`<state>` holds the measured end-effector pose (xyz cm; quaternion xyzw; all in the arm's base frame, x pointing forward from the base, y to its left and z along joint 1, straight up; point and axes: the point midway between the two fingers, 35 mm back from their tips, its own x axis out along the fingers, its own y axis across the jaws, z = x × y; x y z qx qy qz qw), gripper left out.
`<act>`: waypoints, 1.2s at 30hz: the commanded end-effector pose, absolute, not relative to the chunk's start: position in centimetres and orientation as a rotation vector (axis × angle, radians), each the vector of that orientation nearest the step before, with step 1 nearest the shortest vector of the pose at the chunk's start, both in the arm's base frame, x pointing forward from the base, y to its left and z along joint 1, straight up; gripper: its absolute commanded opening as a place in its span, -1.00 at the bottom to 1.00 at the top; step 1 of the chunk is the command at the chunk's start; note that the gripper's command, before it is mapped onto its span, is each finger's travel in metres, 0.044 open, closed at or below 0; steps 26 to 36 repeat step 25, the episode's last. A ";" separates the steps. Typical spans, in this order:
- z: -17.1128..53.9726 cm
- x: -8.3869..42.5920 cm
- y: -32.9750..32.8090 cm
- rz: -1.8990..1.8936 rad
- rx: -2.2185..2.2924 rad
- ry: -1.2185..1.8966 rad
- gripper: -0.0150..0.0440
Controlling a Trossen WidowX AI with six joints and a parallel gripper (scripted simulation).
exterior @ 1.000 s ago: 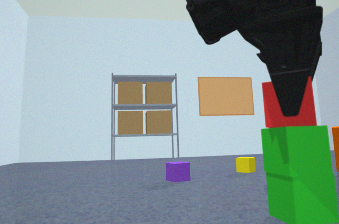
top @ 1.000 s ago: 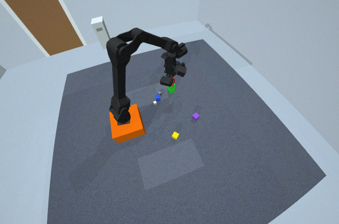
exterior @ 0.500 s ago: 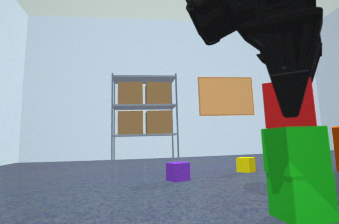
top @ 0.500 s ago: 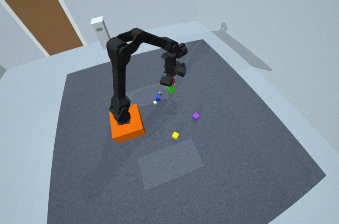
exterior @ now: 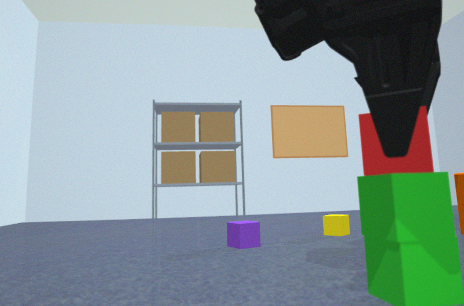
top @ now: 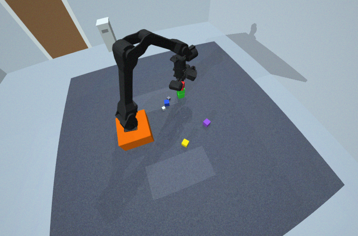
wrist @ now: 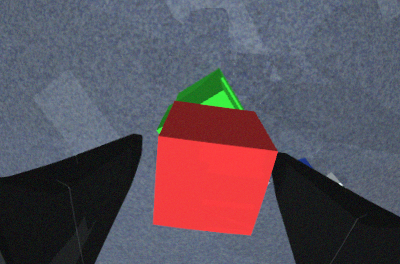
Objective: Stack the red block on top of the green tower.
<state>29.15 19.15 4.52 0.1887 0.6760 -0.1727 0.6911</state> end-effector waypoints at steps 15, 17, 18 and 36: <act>4.5 29.2 19.2 -0.386 0.422 1.510 1.00; 4.5 29.2 19.2 -0.386 0.422 1.510 1.00; 4.5 29.2 19.2 -0.386 0.422 1.510 1.00; 4.5 29.2 19.2 -0.386 0.422 1.510 1.00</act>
